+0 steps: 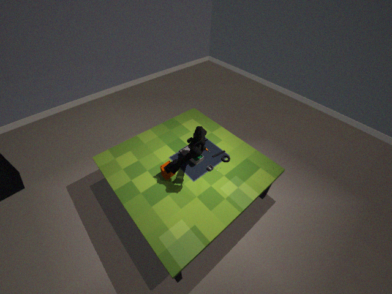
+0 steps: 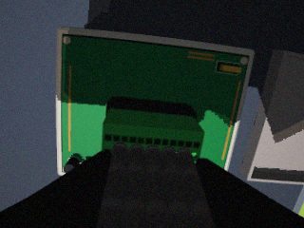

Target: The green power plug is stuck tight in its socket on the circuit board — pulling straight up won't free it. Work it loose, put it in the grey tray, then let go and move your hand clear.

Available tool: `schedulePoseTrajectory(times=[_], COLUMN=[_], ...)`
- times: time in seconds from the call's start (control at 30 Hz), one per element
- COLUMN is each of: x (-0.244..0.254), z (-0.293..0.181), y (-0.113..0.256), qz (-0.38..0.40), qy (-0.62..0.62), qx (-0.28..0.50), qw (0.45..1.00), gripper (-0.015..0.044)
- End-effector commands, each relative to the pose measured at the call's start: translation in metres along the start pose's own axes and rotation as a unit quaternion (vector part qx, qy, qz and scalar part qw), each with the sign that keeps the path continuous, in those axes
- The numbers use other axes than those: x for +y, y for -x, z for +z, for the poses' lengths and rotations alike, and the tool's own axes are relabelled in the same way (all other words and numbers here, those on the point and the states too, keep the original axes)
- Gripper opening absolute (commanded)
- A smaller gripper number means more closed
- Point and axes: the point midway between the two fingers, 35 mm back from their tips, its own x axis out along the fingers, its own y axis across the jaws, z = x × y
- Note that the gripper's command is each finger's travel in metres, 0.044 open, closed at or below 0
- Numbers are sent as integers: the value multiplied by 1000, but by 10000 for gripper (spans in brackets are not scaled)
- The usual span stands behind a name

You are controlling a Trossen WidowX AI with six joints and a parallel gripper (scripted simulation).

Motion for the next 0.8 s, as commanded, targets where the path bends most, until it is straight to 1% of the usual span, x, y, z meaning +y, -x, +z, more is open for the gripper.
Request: schedulePoseTrajectory(times=[0.0, 0.1, 0.2, 0.47, 0.57, 0.67, 0.77], x=[9, 12, 11, -7, -11, -10, -5], z=[1, 1, 1, 1, 1, 1, 1], y=[16, 17, 18, 18, 19, 19, 19], qz=[-59, -79, -70, 34, 57, 52, 22], qy=[3, 3, 3, 2, 1, 1, 2], qx=[16, 15, 15, 16, 16, 16, 16], qw=[998, 997, 997, 999, 998, 999, 1000], gripper=[0, 0, 0, 0, 0, 0, 0])
